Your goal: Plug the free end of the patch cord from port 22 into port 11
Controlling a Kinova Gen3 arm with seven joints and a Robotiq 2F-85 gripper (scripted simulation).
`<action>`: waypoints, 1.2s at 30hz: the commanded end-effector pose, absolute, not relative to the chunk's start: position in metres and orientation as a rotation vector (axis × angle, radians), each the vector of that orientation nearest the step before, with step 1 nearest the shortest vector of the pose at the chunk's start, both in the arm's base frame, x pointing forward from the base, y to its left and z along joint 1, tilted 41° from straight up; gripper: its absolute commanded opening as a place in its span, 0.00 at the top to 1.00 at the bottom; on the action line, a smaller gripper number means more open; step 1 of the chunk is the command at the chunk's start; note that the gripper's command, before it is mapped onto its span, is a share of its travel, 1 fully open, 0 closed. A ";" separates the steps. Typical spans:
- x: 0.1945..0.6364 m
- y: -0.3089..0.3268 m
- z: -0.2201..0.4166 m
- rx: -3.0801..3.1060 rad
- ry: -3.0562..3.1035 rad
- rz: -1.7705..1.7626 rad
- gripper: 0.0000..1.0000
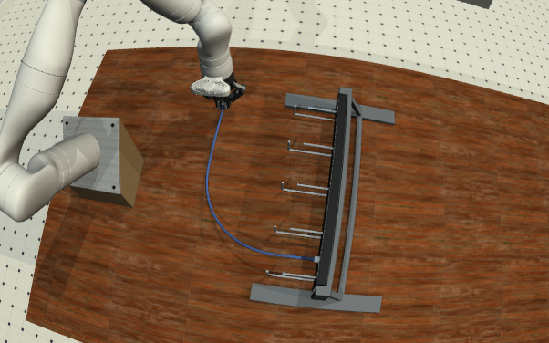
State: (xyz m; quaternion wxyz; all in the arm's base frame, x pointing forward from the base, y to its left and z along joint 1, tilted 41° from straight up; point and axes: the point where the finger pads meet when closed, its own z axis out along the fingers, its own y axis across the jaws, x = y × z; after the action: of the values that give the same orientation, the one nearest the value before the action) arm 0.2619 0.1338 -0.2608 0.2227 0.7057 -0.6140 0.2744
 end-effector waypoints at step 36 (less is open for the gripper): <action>0.258 0.156 -0.235 1.949 -1.696 0.758 1.00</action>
State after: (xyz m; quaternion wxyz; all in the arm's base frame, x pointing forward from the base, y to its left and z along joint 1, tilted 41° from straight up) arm 0.2579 0.1496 -0.2383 0.2266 0.7038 -0.6142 0.2758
